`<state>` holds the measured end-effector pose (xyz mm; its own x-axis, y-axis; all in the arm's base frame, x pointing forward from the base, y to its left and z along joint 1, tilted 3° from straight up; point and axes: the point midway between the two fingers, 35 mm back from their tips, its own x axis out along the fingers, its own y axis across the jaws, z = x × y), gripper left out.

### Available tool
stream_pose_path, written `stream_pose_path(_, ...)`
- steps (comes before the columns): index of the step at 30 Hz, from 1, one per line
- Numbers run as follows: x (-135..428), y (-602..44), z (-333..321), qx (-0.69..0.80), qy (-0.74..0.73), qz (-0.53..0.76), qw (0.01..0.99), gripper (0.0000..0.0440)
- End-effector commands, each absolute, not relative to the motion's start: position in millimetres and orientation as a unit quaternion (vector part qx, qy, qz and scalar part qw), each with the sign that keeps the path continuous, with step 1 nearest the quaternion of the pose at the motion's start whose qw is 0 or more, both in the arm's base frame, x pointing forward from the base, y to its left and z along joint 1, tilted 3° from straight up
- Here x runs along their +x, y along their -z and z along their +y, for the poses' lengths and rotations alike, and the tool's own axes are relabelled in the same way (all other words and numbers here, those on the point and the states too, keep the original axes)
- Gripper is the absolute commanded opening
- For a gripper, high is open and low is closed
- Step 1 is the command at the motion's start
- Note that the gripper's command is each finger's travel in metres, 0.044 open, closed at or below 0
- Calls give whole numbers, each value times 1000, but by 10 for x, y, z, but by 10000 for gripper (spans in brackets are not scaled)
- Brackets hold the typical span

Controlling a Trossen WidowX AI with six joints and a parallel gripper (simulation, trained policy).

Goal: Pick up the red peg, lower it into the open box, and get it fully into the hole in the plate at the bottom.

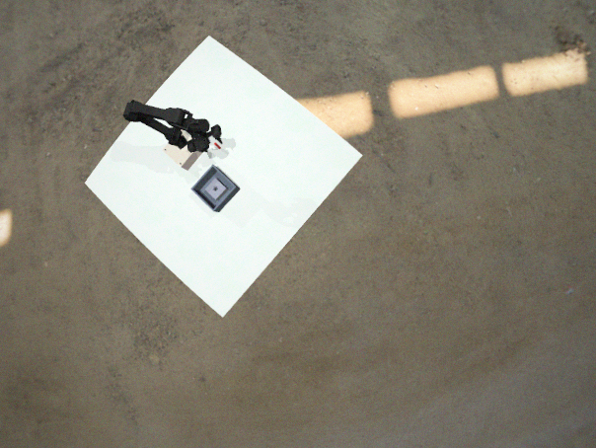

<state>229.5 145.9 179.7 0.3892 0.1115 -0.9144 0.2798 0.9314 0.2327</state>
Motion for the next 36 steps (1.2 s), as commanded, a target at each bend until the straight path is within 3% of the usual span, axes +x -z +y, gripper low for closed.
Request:
stream_pose_path(1, 2044, -1553, 1402, 176, 98, 596, 777, 440)
stream_pose_path(16, 1357, -887, 1273, 147, 257, 684, 666, 440)
stream_pose_path(36, 1309, -82, 1420, 150, 277, 689, 653, 440)
